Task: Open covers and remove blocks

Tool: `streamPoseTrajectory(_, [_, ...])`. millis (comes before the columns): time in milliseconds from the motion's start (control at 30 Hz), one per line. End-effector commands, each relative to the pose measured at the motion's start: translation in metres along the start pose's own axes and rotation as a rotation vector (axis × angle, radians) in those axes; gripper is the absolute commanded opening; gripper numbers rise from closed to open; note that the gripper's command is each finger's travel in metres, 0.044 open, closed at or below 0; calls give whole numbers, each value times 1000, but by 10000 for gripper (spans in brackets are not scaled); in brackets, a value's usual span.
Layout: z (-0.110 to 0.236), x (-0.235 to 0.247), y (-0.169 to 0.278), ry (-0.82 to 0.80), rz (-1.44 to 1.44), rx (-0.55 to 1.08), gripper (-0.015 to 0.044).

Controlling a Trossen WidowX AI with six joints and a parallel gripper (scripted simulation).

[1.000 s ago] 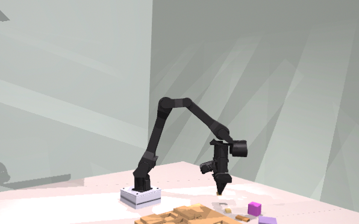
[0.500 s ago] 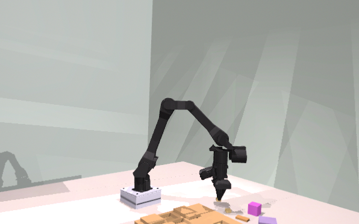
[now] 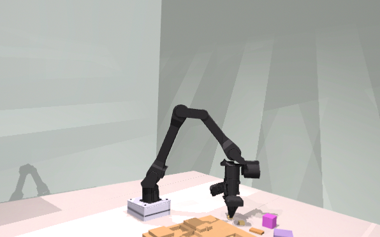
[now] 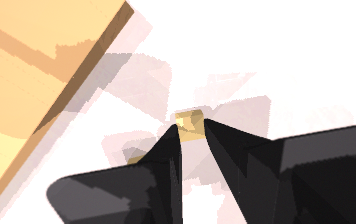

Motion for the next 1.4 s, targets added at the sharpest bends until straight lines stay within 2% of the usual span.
streamPoseTrajectory(0, [-5,0,-3,3,-5,-10,80])
streamPoseTrajectory(100, [-5,0,-3,3,-5,-10,80])
streamPoseTrajectory(567, [-1,0,-1,0,0,-4,440])
streamPoseTrajectory(1367, [74,0,-2,3,-5,-9,440])
Point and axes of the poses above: the point midway between the two fingers, 35 mm back from their tips, its own z axis back along the fingers, its own x axis across the jaws, y = z × x, the point moved 3 cm from there along z, back along the fingers, and after that the axes turned 6 degrees about -z, right-handed, at the moved point
